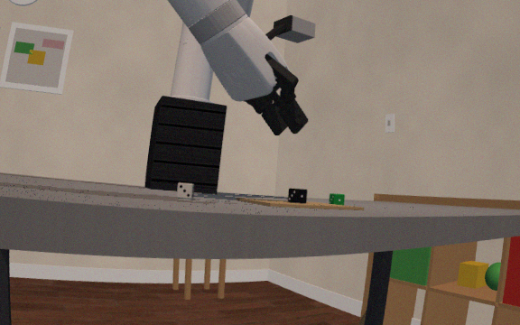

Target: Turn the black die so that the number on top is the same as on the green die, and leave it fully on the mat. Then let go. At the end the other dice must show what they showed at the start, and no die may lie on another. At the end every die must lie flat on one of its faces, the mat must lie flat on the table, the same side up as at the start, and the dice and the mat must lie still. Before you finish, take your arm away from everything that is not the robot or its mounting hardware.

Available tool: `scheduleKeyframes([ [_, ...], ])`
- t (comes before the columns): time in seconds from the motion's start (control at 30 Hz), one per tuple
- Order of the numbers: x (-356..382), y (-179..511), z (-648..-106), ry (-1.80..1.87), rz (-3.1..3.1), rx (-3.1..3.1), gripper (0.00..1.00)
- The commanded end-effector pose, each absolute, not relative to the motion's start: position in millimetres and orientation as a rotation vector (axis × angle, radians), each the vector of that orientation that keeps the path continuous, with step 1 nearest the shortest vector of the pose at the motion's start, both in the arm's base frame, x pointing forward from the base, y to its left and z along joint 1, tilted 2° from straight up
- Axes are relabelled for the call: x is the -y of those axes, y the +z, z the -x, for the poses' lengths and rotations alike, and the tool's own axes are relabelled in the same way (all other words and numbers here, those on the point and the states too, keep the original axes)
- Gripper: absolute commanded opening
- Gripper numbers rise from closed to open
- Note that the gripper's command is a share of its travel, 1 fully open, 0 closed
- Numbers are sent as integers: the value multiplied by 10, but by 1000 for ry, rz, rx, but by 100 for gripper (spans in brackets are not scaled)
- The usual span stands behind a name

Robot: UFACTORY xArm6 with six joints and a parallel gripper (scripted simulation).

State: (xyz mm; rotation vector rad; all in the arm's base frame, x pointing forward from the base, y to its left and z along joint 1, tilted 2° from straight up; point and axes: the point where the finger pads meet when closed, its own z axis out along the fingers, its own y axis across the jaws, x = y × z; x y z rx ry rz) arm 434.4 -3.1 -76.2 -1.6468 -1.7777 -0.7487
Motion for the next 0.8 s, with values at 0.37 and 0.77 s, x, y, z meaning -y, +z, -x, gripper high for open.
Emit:
scheduleKeyframes([
  [0.37, -208, -617, -4347, -411, 1933, 2064, 36],
  [0.77, -371, -531, -4316, -87, 2115, 2252, 36],
])
